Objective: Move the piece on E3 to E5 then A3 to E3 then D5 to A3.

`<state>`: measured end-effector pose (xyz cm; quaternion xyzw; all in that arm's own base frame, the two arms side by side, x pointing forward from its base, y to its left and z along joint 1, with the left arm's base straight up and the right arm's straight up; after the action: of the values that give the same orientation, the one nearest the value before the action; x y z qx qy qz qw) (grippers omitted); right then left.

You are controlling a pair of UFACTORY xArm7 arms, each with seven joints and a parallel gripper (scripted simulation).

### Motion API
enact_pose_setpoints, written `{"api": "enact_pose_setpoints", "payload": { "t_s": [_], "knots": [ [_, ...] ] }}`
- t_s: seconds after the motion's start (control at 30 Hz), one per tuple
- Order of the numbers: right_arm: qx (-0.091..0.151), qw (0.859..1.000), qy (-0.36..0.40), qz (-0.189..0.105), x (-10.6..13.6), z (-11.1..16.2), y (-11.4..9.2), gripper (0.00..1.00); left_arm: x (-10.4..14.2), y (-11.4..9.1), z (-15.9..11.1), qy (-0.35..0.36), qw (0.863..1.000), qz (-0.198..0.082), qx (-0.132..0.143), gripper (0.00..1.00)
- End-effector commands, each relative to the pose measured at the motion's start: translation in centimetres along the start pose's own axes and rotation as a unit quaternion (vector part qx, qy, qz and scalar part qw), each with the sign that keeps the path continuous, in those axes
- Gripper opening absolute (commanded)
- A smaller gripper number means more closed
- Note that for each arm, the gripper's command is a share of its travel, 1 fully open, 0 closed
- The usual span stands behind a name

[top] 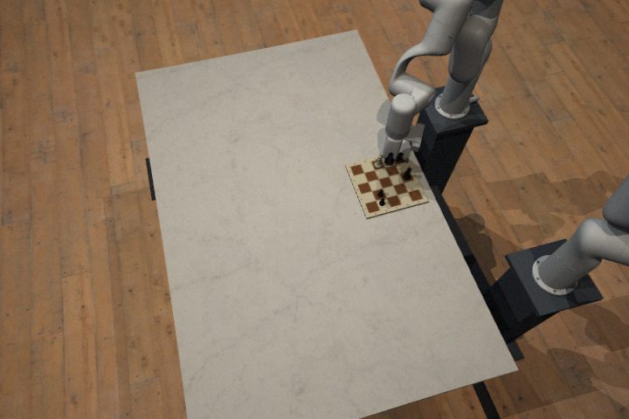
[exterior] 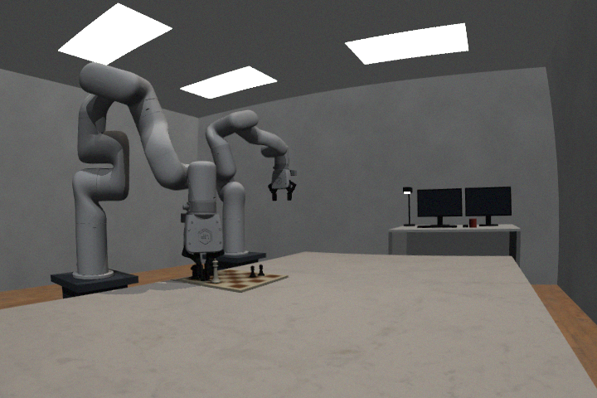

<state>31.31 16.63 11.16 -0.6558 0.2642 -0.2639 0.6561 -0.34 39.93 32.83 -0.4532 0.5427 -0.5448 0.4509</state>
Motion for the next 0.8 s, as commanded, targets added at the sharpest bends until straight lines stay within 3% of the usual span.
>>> {"api": "enact_pose_setpoints", "payload": {
  "t_s": [0.0,0.57,0.77],
  "knots": [
    [0.001,1.0,0.0,0.0,0.0,0.1,-0.1,0.0,-0.1,-0.2,0.0,0.0,1.0,0.002,0.0,1.0],
    [0.001,1.0,0.0,0.0,0.0,0.1,-0.1,0.0,-0.1,-0.2,0.0,0.0,1.0,0.002,0.0,1.0],
    [0.001,1.0,0.0,-0.001,0.0,0.1,-1.3,0.0,-0.1,-0.2,0.0,0.0,1.0,0.002,0.0,1.0]
  ]
}}
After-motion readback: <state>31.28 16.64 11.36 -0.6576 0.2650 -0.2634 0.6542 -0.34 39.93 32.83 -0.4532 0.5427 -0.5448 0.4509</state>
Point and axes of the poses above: on each arm, the point where the finger pads meet when closed, its own y axis out along the fingers, its own z axis across the jaws, x = y × z, the point moved 8 cm from there along -y, back along the fingers, and after that the axes turned 11 degrees about y, right-handed, at the moved point
